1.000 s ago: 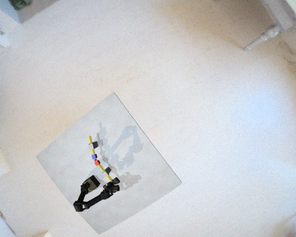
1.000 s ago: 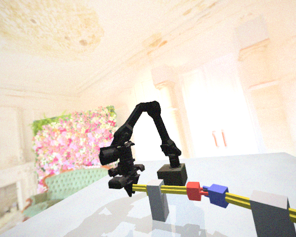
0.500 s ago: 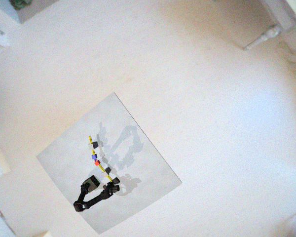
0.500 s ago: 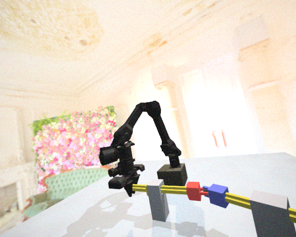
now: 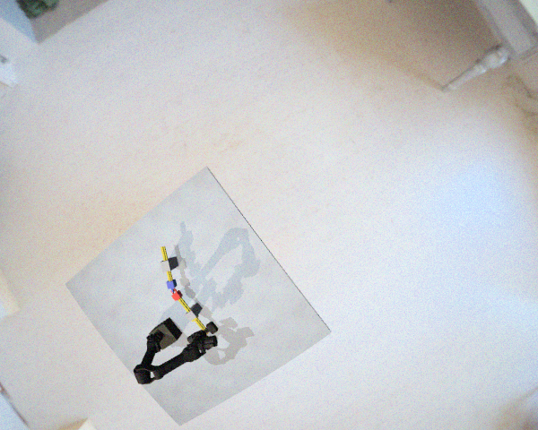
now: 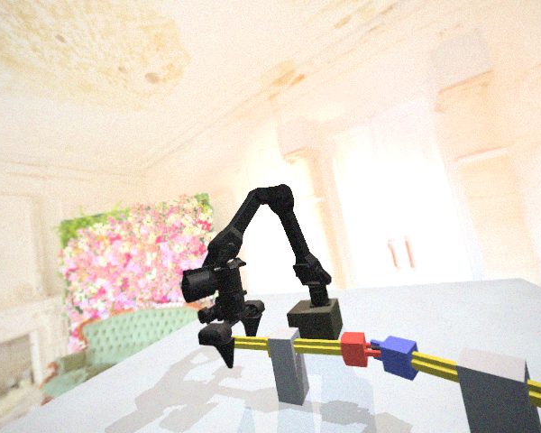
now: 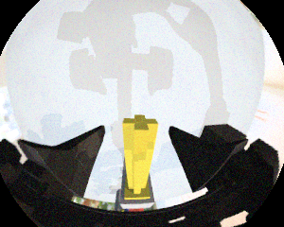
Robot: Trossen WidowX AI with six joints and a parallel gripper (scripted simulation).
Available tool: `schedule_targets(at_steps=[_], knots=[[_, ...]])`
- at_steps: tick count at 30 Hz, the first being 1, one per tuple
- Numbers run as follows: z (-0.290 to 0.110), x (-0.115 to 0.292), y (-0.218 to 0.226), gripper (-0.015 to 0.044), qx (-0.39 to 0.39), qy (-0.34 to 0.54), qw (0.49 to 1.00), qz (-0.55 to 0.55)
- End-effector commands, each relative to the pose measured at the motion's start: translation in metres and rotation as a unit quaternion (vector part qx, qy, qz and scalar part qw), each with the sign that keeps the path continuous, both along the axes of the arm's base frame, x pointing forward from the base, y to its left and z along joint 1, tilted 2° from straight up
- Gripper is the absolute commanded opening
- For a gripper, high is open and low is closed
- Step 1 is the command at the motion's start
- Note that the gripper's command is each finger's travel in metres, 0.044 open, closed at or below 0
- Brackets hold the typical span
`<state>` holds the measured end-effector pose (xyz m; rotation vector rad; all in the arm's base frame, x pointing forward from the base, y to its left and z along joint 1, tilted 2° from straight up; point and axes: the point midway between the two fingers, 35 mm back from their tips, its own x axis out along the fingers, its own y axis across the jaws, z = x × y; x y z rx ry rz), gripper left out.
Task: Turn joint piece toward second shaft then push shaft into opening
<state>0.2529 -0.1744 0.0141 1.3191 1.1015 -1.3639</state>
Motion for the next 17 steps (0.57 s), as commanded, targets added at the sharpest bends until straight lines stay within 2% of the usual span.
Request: schedule_targets(at_steps=[1,9,13,17], knots=[[0.000,0.000,0.000,0.0440,0.000,0.000,1.000,0.001],[0.000,0.000,0.000,0.0440,0.000,0.000,1.000,0.001],[0.026,0.001,0.000,0.0440,0.001,-0.001,1.000,0.000],[0.029,0.001,0.001,0.0440,0.001,-0.002,1.000,0.000]])
